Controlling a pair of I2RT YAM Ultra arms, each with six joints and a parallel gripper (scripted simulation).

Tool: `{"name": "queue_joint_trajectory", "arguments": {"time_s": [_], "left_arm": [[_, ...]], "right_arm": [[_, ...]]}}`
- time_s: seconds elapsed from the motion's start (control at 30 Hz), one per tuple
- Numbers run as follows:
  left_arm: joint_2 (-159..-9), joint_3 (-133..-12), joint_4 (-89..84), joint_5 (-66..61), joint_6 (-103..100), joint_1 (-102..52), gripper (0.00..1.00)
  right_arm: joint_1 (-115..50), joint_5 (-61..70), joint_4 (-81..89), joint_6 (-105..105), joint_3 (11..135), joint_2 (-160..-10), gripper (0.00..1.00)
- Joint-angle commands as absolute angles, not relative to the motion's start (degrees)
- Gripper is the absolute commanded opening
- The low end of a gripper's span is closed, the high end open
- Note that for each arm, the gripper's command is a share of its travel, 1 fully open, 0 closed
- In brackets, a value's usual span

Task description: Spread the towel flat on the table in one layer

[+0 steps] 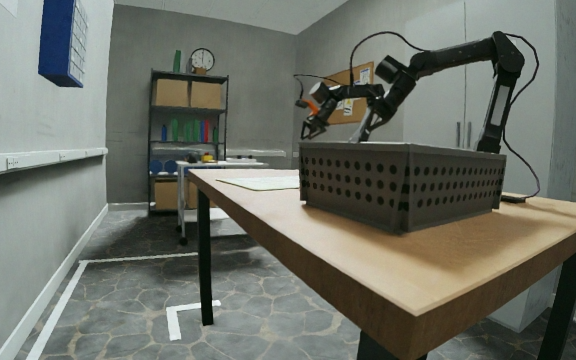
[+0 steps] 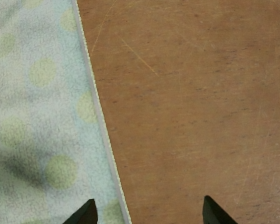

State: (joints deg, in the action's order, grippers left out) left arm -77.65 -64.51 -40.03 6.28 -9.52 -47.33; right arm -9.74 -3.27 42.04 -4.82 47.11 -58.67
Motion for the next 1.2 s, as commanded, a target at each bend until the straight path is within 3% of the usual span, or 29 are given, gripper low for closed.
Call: {"name": "queue_joint_trajectory", "arguments": {"time_s": [0.0, 0.47, 0.73, 1.1, 1.17], "left_arm": [[-74.34, -61.76, -43.59, 10.37, -14.66, -46.15, 0.64], [-61.70, -54.75, -52.82, 18.85, -28.53, -37.07, 0.64], [-57.55, -53.22, -56.73, 20.53, -31.71, -29.47, 0.64], [-49.03, -49.90, -55.02, 5.54, -5.20, 1.24, 0.64], [-49.03, -49.90, -55.02, 5.54, -5.20, 1.24, 0.64]], "right_arm": [[-6.79, -5.34, 45.72, -7.28, 48.37, -55.87, 0.64], [15.46, -6.34, 52.24, -9.02, 52.05, -54.18, 0.64], [26.81, 0.26, 52.36, 0.31, 53.87, -56.24, 0.64], [27.07, 0.64, 52.55, 0.67, 54.03, -55.90, 0.64], [27.07, 0.64, 52.55, 0.67, 54.03, -55.90, 0.64]]}}
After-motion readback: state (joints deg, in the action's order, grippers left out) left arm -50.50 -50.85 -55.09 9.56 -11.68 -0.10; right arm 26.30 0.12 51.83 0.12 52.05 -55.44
